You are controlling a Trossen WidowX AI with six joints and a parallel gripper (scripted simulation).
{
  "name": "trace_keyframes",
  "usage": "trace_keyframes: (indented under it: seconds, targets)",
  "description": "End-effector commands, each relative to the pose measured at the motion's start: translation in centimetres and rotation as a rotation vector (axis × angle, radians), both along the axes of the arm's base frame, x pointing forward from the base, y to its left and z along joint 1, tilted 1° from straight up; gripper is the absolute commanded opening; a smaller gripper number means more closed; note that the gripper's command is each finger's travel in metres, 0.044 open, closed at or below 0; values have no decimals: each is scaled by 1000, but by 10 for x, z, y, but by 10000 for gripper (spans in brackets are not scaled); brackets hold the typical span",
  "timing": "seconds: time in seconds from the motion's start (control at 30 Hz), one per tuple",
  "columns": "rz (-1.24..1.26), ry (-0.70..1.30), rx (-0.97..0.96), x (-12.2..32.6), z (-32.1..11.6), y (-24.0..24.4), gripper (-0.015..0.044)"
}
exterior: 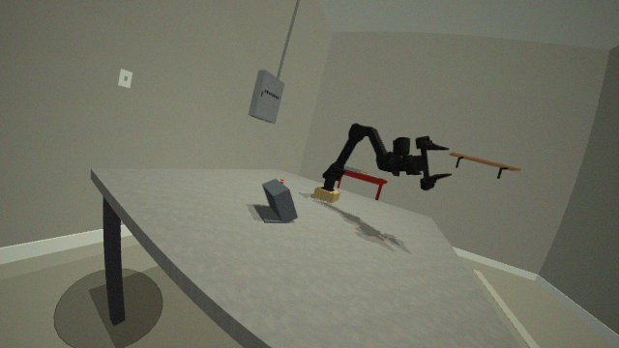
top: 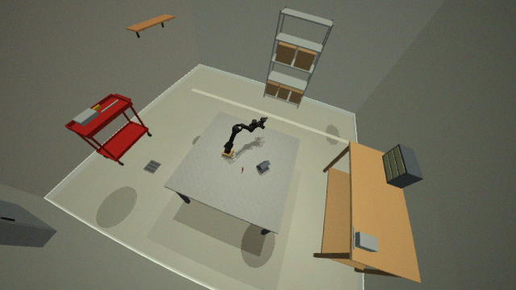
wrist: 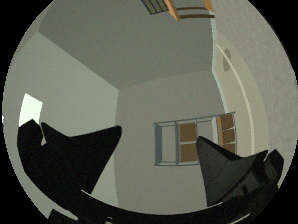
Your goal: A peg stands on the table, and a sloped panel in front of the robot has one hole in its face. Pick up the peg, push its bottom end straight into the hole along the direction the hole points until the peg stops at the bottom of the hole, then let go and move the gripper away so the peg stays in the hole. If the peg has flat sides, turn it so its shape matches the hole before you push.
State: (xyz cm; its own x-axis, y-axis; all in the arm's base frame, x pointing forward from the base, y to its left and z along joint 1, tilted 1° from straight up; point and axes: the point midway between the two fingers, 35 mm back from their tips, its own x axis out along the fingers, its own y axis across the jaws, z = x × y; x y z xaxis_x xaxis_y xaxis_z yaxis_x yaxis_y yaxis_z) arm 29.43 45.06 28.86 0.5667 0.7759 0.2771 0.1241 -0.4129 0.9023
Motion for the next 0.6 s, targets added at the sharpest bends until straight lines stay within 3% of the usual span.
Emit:
trace_keyframes:
  seconds: [0.0, 0.57]
  targets:
    - [-2, -1, -4, 1, -1, 0, 426]
    - [-189, -62, -322, 71, -35, -59, 440]
